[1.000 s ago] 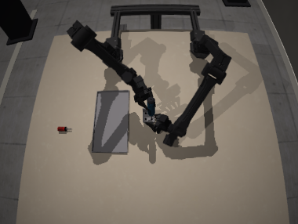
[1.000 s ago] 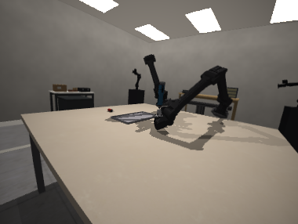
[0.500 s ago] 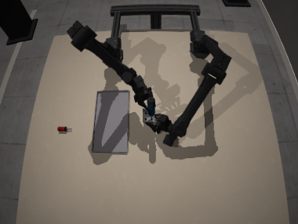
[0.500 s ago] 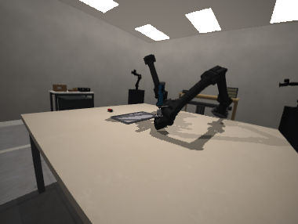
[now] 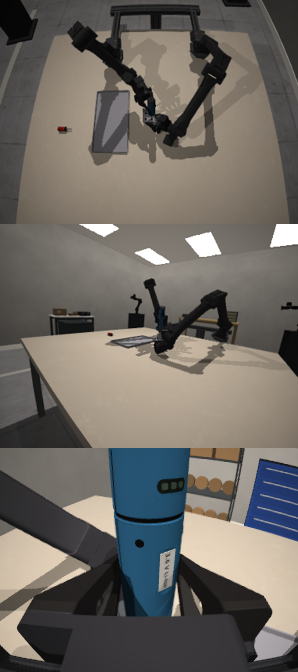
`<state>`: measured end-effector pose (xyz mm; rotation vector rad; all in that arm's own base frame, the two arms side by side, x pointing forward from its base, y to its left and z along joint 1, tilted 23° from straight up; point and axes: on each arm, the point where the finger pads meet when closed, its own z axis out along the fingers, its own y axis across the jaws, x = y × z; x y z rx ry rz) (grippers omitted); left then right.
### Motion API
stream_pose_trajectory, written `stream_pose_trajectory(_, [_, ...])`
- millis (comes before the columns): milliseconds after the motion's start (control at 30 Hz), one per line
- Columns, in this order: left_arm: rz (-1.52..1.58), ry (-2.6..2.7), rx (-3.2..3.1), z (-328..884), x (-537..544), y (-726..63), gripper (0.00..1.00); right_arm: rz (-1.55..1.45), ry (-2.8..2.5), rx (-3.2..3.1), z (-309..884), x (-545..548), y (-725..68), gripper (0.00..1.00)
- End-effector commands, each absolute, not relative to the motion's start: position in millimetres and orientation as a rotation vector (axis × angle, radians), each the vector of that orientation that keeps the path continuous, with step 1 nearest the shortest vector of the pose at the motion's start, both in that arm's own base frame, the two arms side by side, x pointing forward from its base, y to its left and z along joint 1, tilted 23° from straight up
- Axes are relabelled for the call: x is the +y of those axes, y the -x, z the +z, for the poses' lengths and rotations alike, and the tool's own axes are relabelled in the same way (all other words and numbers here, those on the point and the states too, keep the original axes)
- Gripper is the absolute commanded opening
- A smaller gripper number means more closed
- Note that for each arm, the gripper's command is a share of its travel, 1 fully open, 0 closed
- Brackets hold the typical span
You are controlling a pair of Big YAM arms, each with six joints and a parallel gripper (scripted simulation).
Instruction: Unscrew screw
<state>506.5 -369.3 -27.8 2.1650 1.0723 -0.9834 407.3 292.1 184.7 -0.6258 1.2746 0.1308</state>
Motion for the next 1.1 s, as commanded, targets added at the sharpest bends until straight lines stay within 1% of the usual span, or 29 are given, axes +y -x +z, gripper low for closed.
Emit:
stream_pose_trajectory(0, [-0.959, -2.163, 1.047, -19, -375, -513, 0.59, 0.157, 0.591, 1.226, 203, 294, -408, 0.42])
stream_pose_trajectory(1067, [-0.959, -2.163, 1.047, -19, -375, -513, 0.59, 0.157, 0.588, 1.220, 201, 293, -411, 0.42])
